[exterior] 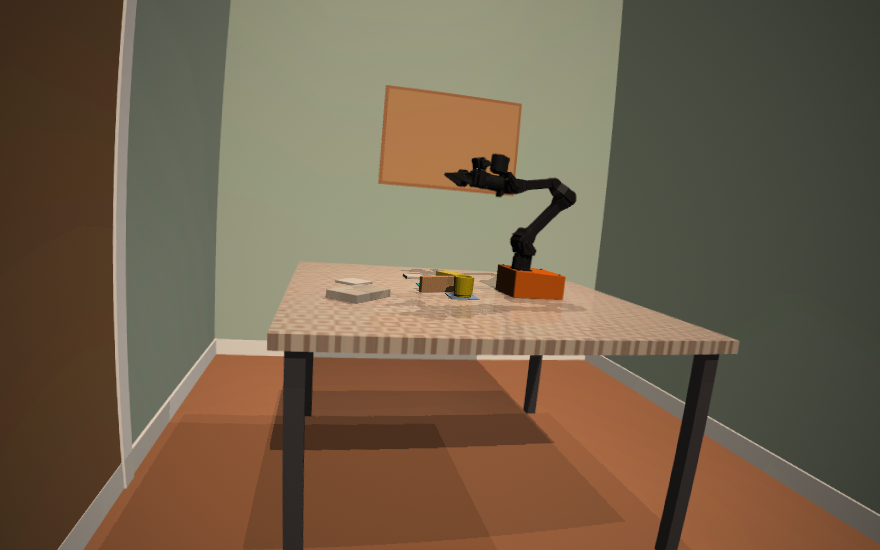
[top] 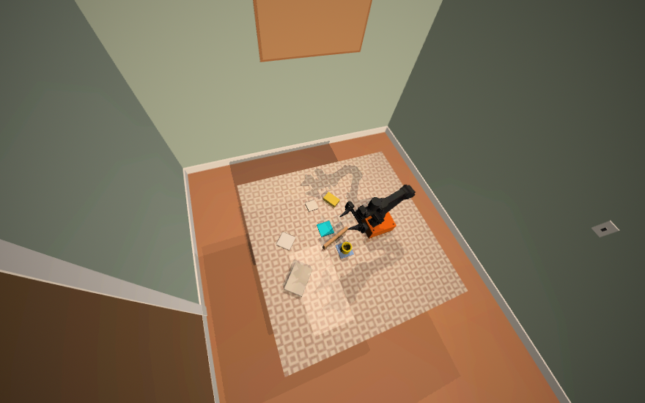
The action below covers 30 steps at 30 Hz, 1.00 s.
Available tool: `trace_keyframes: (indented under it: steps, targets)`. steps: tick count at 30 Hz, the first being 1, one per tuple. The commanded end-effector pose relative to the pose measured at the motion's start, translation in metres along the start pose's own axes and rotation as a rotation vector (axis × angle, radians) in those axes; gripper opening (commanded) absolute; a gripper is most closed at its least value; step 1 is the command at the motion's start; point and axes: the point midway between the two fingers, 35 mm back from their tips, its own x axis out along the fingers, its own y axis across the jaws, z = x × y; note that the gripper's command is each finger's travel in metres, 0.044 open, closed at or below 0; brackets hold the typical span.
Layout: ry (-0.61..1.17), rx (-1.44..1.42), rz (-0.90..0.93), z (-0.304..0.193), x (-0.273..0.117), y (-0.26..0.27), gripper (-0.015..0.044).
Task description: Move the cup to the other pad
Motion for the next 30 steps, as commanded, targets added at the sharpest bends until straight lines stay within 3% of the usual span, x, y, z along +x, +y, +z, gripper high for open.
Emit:
trace_keyframes:
  steps: [1,9,16,22,24,30]
  targets:
    - [0.016,0.013,0.003,-0.003,0.001,0.001,0.0374]
    - [0.657,0.525,-0.08,-0.141,0.018,0.033,0.0167]
    - [1.099,0.805,-0.392,-0.225,-0.015,0.052,0.0167]
    - [1.379,0.923,-0.812,-0.273,-0.064,0.057,0.0167]
    - [1.432,0.932,-0.942,-0.281,-0.079,0.056,0.0167]
    - [1.436,0.933,-0.954,-0.282,-0.08,0.056,0.0167]
